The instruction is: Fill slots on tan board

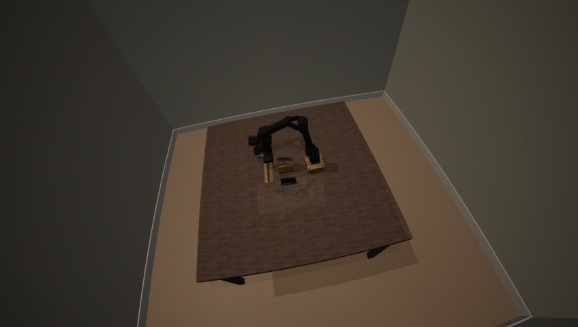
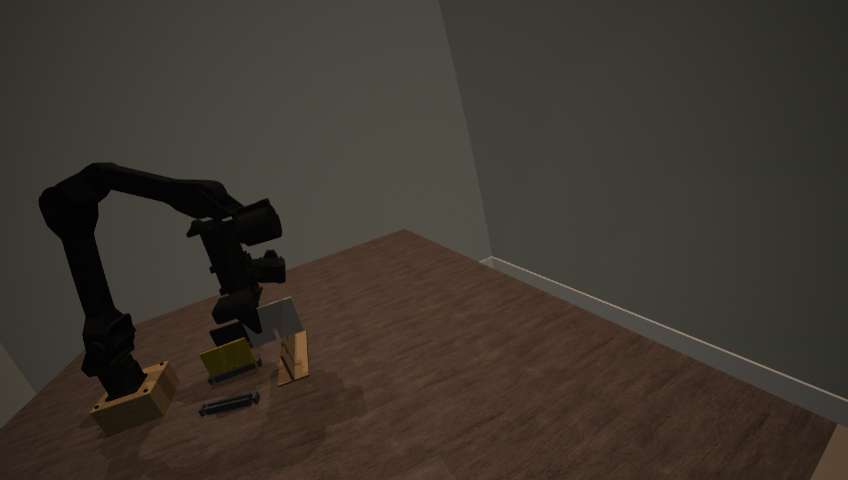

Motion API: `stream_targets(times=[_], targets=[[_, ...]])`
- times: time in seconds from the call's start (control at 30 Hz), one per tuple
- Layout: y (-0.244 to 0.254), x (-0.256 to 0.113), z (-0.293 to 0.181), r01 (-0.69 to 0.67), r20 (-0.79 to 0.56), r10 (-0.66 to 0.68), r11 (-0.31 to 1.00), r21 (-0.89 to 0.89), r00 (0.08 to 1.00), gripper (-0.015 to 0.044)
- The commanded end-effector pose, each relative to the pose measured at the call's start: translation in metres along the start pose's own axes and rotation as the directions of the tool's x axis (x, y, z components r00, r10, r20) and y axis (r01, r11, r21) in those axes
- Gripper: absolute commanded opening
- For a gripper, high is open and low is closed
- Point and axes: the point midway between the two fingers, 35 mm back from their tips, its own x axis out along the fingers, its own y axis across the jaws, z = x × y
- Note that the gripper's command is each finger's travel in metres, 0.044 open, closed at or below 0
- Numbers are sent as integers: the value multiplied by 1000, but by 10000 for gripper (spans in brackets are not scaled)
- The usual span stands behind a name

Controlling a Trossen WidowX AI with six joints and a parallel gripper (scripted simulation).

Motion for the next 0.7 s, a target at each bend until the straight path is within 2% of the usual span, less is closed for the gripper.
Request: stream_targets(times=[0.0, 0.67], targets=[[0, 2, 0, 0, 1, 0, 1000, 3, 1000, 0], [0, 14, 0, 0, 1, 0, 1000, 3, 1000, 0]])
